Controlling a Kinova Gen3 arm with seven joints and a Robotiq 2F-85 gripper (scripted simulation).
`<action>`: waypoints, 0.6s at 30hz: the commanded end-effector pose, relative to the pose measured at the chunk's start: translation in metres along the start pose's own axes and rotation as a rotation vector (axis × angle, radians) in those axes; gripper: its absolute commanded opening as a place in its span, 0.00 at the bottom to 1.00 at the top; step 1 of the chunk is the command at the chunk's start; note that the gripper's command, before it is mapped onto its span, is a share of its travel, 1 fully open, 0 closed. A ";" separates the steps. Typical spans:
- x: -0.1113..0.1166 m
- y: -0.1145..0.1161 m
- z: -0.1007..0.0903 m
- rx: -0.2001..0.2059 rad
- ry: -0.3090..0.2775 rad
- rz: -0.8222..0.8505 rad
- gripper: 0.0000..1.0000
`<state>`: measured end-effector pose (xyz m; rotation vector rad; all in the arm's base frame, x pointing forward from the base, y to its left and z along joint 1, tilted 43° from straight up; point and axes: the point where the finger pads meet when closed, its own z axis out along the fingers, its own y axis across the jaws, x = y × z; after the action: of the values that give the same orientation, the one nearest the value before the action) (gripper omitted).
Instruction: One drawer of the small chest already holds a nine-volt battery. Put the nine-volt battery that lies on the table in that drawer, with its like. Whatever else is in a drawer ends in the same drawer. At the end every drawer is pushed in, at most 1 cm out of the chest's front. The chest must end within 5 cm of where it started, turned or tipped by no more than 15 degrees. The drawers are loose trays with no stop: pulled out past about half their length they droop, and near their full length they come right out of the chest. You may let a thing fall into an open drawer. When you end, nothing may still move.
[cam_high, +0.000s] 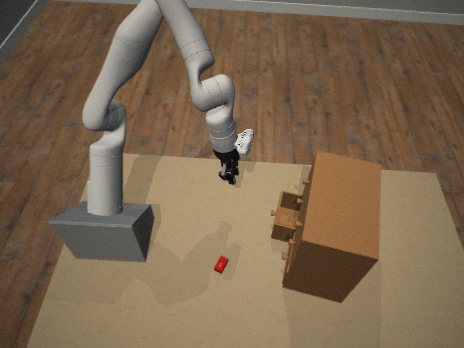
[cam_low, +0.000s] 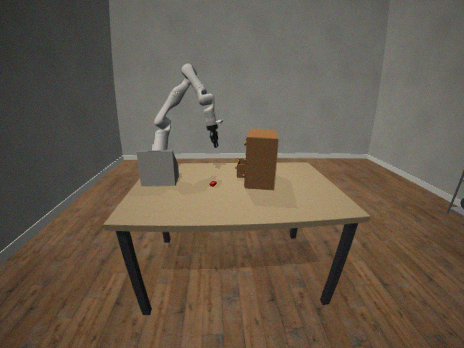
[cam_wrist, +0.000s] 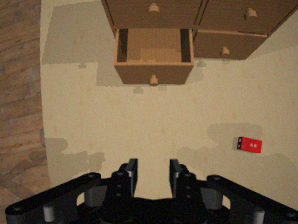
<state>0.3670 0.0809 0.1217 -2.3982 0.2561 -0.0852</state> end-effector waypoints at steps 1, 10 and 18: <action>0.002 -0.001 -0.003 -0.001 -0.013 -0.005 0.33; -0.004 -0.001 -0.014 -0.001 -0.087 -0.006 0.33; -0.007 -0.001 -0.020 -0.001 -0.129 -0.006 0.33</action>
<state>0.3561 0.0708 0.1365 -2.3943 0.1936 0.0628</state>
